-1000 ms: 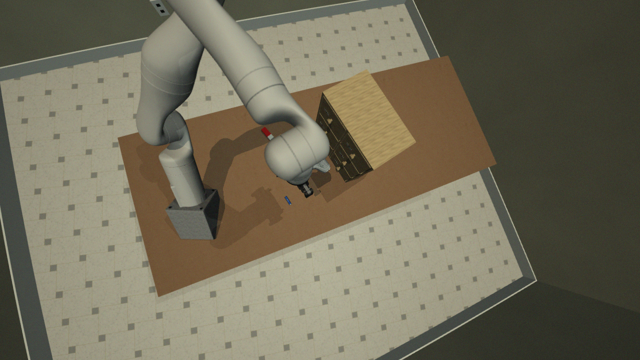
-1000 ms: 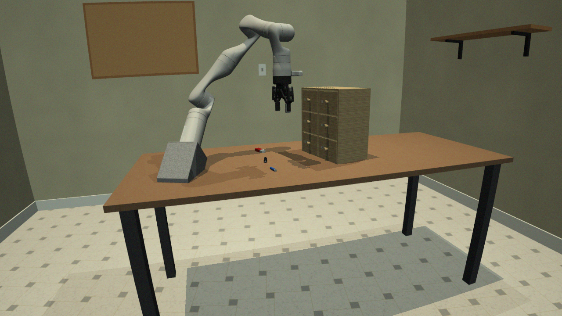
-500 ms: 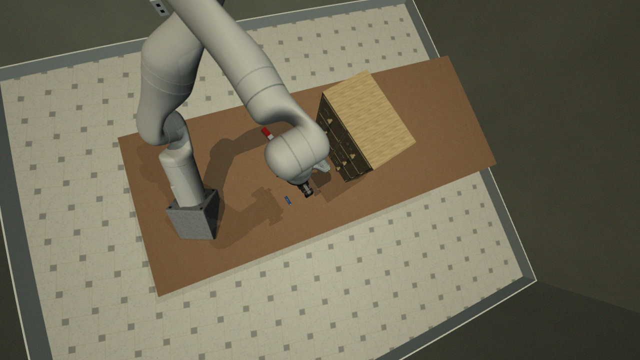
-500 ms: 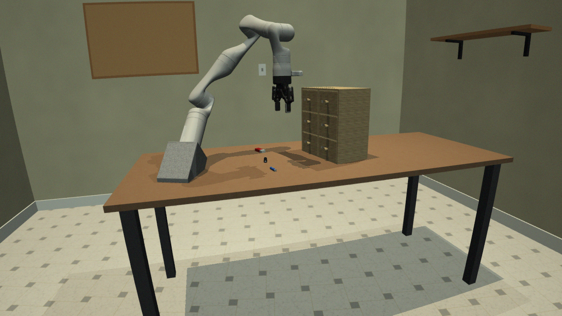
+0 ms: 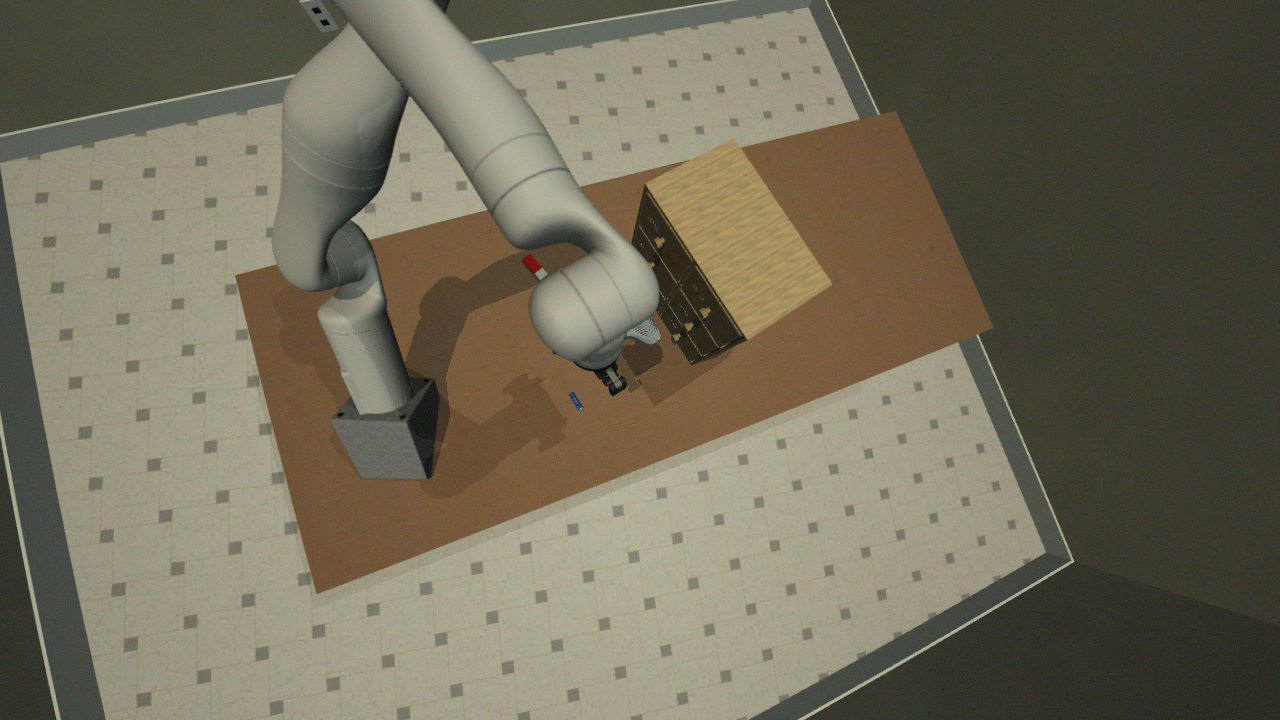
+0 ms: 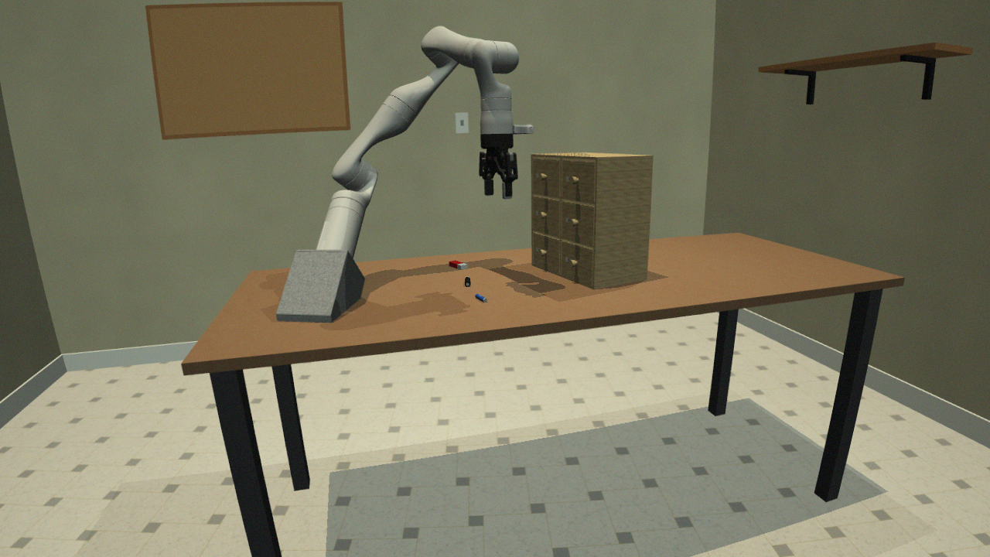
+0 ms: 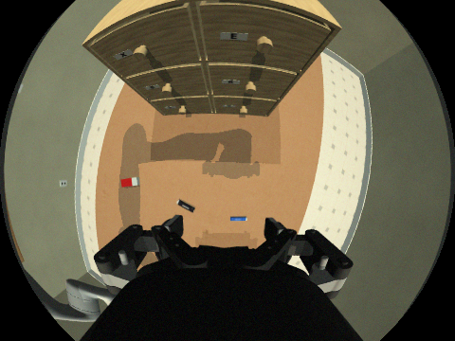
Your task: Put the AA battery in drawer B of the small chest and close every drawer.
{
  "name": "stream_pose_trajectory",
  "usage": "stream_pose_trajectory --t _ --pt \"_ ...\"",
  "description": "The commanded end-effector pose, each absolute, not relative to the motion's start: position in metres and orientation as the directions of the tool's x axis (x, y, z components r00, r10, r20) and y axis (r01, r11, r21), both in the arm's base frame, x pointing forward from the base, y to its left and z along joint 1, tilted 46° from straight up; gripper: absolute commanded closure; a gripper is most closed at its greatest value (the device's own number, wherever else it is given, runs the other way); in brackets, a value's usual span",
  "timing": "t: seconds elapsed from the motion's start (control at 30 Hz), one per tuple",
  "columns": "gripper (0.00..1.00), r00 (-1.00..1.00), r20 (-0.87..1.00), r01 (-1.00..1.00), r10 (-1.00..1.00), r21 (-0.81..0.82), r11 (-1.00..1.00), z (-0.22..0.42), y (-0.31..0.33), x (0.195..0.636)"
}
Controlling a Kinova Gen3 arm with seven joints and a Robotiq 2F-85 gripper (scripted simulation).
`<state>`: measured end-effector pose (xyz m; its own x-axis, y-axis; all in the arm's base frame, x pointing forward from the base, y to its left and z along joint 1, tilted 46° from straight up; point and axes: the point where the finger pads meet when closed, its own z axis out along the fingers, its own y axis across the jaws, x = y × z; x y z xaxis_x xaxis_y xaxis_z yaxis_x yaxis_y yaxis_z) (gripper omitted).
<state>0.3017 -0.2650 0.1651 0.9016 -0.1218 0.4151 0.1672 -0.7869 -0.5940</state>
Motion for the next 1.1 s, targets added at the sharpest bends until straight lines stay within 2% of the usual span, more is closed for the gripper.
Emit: stream_pose_trajectory --t 0.0,0.3,0.87,1.07 --pt "0.00 0.901 0.416 0.166 -0.122 -0.593 -0.788 0.165 -0.266 0.301" --pt "0.00 0.901 0.416 0.166 -0.122 -0.593 -0.788 0.173 -0.256 0.300" --pt "0.00 0.901 0.416 0.166 -0.122 -0.593 -0.788 0.242 -0.166 0.283" --pt "0.00 0.901 0.416 0.166 -0.122 -0.593 -0.788 0.252 -0.153 0.281"
